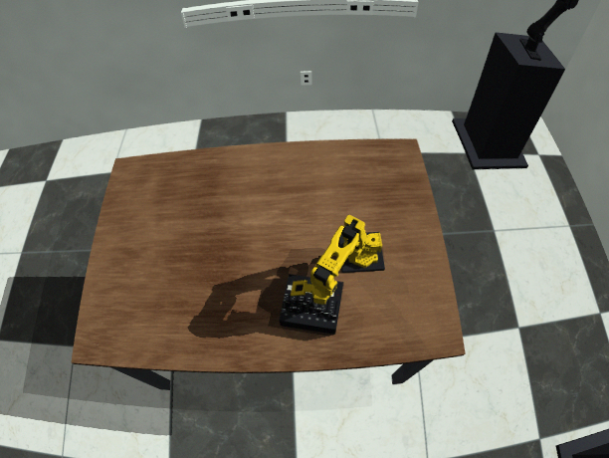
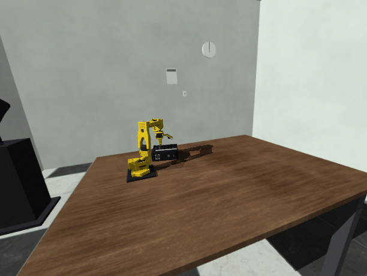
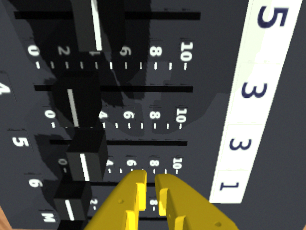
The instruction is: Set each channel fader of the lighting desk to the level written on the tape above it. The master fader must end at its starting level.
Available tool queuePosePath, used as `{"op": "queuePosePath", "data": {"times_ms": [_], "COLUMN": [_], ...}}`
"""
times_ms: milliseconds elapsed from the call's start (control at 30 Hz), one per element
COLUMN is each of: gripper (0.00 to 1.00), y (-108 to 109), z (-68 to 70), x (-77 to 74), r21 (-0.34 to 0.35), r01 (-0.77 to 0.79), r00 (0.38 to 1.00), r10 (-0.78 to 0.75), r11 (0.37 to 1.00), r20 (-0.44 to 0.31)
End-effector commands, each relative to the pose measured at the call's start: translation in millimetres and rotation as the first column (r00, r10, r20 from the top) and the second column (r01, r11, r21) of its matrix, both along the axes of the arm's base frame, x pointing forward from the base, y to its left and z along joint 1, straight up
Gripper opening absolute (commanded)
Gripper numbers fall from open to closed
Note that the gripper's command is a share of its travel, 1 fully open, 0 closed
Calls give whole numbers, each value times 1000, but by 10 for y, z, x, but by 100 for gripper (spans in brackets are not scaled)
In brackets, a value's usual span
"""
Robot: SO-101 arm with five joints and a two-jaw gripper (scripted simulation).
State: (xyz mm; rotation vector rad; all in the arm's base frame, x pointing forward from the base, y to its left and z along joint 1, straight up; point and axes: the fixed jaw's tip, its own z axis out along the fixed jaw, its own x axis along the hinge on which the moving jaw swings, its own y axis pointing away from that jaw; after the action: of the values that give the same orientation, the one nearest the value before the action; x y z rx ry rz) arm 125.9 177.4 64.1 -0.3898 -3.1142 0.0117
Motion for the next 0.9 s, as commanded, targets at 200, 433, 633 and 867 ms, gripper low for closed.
{"op": "queuePosePath", "data": {"times_ms": [200,433,633,867], "gripper": [0,0,0,0], "y": [-12,-14,-18,-18], "z": [55,70,88,91], "x": [17,27,39,39], "r21": [7,7,7,8], "r01": [4,4,4,4], "r00": [1000,1000,1000,1000], "r10": [-4,-4,-4,-4], "r11": [1000,1000,1000,1000], "r20": [4,4,4,5]}}
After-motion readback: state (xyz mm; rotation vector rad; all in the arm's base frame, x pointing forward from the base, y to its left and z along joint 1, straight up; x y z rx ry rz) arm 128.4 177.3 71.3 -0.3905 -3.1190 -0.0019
